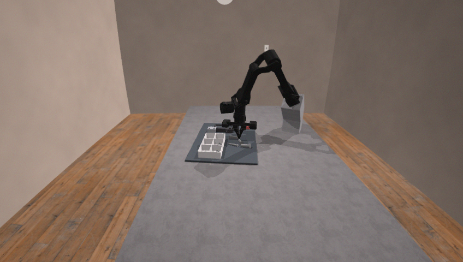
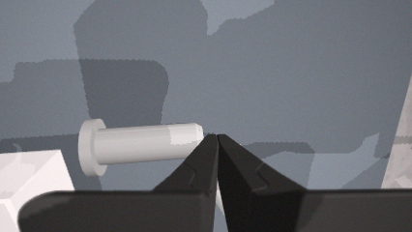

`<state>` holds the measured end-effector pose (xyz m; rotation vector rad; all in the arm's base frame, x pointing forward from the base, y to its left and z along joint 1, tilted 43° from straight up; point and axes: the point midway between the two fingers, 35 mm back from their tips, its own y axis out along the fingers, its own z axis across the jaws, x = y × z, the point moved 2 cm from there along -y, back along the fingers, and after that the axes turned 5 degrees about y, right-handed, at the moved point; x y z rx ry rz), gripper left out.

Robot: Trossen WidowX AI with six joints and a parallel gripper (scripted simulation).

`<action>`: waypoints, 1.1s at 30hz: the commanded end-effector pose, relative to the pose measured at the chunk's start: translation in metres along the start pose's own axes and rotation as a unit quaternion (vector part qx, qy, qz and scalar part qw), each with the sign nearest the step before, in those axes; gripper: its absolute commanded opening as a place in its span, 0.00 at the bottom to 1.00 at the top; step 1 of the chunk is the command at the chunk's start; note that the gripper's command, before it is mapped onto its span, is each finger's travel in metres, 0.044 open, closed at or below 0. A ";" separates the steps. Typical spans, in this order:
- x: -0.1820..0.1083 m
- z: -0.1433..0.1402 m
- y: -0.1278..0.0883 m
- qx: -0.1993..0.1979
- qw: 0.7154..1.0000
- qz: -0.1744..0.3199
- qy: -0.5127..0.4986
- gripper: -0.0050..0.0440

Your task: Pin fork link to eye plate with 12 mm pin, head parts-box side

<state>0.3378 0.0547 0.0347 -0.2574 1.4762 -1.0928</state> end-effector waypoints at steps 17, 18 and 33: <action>0.001 0.001 0.001 0.000 1.000 -0.002 -0.002 0.10; 0.001 0.001 0.001 0.000 1.000 -0.002 -0.002 0.10; 0.001 0.001 -0.018 0.000 1.000 -0.002 -0.002 0.10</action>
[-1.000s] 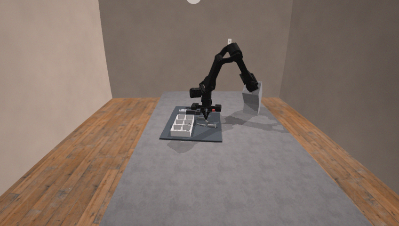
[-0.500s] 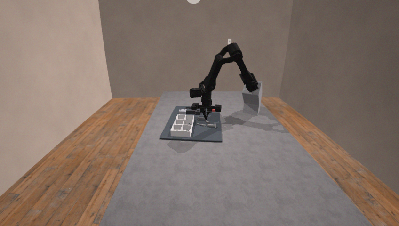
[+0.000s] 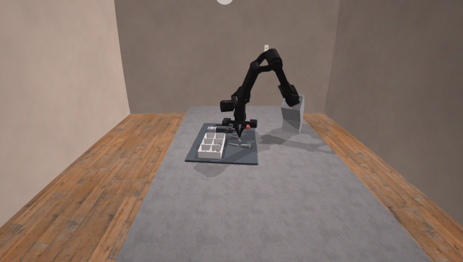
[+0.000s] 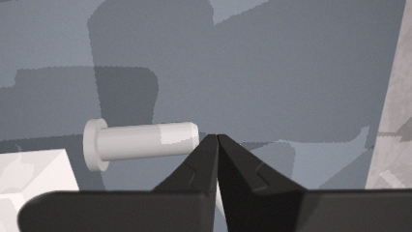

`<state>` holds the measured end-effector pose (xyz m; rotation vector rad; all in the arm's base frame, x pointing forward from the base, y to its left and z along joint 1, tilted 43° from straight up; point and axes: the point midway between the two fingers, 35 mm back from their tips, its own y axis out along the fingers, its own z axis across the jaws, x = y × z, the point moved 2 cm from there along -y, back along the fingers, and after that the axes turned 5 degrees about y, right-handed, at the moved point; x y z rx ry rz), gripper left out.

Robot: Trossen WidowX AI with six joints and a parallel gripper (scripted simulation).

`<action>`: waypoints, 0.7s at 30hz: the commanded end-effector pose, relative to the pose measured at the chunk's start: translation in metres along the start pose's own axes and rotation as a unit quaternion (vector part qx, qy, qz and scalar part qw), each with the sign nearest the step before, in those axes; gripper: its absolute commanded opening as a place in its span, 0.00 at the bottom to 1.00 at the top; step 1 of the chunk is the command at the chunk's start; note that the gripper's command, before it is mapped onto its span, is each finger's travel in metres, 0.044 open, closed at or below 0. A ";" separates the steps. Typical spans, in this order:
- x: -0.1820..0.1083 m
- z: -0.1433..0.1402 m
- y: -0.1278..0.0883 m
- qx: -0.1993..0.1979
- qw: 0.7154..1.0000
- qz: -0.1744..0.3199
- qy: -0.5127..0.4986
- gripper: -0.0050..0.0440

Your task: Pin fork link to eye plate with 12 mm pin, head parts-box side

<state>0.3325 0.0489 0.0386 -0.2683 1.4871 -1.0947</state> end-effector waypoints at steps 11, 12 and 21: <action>0.000 0.001 -0.017 0.003 1.000 0.001 -0.001 0.15; 0.000 0.001 -0.017 0.003 1.000 0.001 -0.001 0.20; 0.000 0.001 -0.017 0.003 1.000 0.001 -0.001 0.30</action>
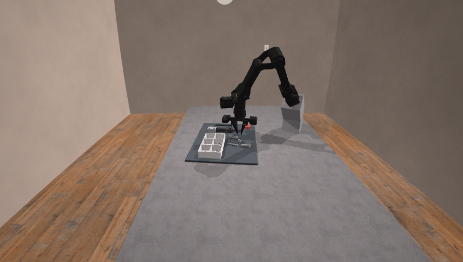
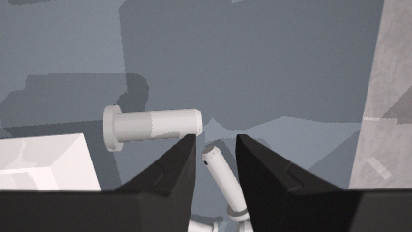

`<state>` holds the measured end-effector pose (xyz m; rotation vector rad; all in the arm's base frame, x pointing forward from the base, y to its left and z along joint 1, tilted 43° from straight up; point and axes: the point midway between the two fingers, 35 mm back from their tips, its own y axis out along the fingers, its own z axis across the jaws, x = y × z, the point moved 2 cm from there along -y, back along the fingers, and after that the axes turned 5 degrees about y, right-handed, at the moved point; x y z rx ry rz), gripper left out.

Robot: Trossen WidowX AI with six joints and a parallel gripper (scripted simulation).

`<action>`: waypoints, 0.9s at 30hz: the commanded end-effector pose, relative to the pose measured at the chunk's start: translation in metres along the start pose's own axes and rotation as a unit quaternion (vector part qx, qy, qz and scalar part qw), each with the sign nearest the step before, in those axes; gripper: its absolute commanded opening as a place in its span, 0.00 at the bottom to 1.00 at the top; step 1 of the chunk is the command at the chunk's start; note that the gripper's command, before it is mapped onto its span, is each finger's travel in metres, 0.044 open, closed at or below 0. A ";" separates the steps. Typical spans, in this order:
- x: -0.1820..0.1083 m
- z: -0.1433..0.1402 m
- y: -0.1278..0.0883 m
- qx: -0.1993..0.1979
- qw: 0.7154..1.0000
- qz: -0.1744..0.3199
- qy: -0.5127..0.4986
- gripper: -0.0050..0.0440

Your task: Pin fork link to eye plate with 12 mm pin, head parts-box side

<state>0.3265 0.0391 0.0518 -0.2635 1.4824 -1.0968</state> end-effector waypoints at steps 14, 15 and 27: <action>-0.006 -0.002 0.000 0.000 0.972 0.000 -0.236 0.30; -0.006 -0.002 0.000 0.000 0.972 0.000 -0.236 0.30; -0.016 -0.005 -0.001 0.000 0.782 -0.001 -0.623 0.30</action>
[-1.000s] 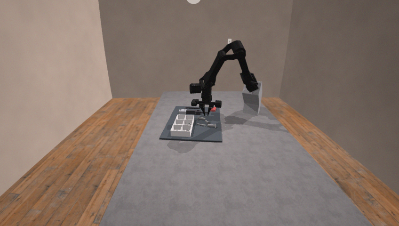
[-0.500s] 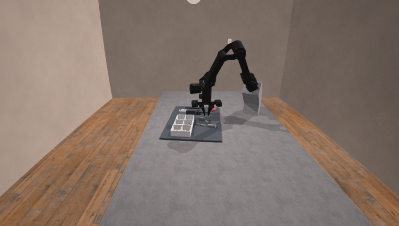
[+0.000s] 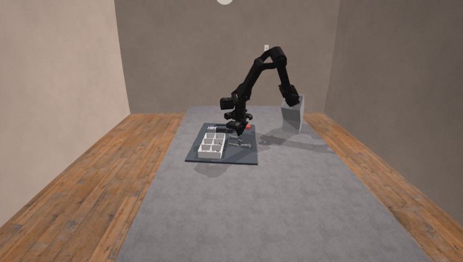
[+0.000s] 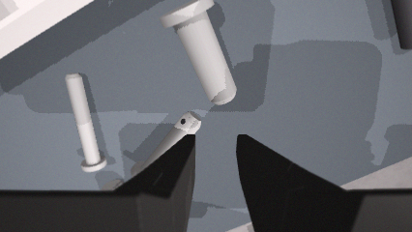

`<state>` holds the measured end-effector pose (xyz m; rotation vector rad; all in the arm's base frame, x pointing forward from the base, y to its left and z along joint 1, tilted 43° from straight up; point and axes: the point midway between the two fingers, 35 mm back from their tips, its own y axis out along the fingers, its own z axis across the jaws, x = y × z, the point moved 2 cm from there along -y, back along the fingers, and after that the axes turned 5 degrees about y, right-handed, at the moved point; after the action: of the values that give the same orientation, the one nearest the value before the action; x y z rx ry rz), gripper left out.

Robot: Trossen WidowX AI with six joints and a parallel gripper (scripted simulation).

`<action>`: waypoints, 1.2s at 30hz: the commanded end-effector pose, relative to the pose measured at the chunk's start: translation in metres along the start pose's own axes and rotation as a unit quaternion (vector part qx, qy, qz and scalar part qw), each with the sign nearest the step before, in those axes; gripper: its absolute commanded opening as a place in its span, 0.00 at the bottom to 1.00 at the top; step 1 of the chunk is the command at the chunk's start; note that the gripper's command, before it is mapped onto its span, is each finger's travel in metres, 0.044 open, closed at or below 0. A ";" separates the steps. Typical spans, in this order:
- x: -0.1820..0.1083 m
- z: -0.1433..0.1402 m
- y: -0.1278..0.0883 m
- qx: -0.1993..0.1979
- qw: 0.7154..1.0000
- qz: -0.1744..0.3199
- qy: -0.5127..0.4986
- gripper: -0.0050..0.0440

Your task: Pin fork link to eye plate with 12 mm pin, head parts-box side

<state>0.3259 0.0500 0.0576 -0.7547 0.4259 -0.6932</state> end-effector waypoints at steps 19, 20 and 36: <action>-0.012 0.015 -0.003 0.000 0.774 -0.004 -0.633 0.30; -0.013 0.015 -0.003 0.000 0.752 -0.004 -0.659 0.30; -0.022 0.024 -0.004 0.000 0.345 -0.006 -0.939 0.30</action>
<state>0.3234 0.0725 0.0745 -1.0678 -1.6298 0.4366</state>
